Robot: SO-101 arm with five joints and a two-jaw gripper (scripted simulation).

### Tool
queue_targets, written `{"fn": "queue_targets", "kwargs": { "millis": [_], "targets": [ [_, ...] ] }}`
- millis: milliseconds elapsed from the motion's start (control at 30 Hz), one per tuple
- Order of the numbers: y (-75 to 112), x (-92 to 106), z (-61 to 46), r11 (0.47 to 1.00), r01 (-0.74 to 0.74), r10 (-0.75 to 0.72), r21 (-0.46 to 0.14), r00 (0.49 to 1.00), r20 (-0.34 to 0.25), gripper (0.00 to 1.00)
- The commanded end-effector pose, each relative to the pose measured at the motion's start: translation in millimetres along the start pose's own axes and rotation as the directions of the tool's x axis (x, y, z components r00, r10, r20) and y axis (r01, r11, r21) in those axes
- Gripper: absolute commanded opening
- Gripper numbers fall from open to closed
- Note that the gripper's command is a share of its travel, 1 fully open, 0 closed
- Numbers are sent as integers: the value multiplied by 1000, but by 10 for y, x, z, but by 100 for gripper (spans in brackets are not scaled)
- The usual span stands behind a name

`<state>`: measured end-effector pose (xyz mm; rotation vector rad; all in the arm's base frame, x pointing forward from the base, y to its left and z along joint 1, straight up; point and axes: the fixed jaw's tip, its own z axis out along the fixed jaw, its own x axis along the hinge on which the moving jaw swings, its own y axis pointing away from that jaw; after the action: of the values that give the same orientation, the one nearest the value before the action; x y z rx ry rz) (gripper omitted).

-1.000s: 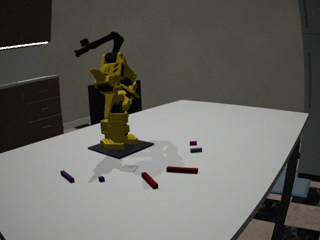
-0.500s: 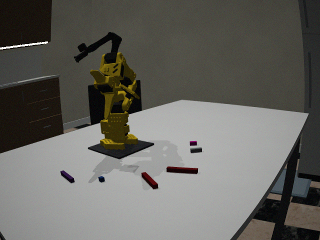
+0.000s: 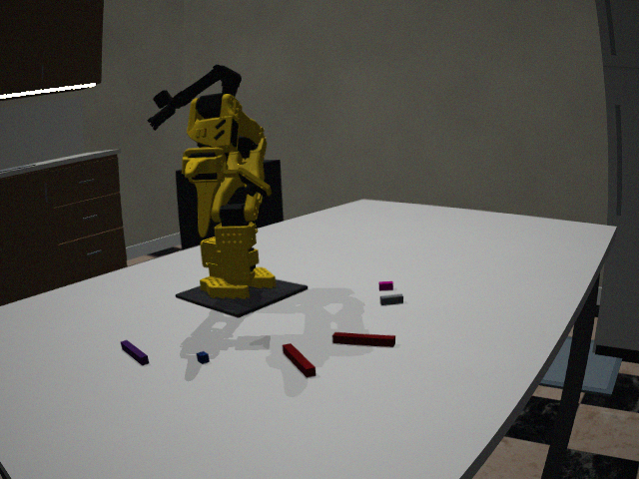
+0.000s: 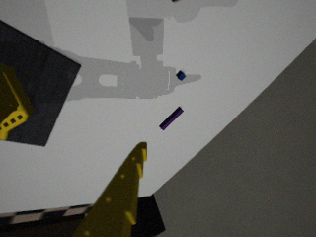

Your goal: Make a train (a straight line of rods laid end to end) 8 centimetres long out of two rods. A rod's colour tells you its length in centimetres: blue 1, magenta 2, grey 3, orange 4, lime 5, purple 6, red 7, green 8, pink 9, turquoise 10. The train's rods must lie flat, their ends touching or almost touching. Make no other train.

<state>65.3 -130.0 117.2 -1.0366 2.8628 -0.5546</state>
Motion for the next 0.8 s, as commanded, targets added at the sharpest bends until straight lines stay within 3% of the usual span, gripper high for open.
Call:
{"fn": "queue_targets", "kwargs": {
  "millis": [0,267,333,467,500,633,767],
  "targets": [
    [-147,15,53,990,119,-117,-71,993,30,68],
    [-406,41,315,920,358,-343,-162,933,114,48],
    [-406,41,315,920,358,-343,-162,933,114,48],
    [-518,40,543,849,490,-460,-198,869,181,38],
    [-519,40,545,848,491,-461,-198,869,181,36],
    [-572,30,750,781,587,-540,-214,807,240,27],
    [-589,20,886,735,641,-583,-219,763,277,21]
  ]
}}
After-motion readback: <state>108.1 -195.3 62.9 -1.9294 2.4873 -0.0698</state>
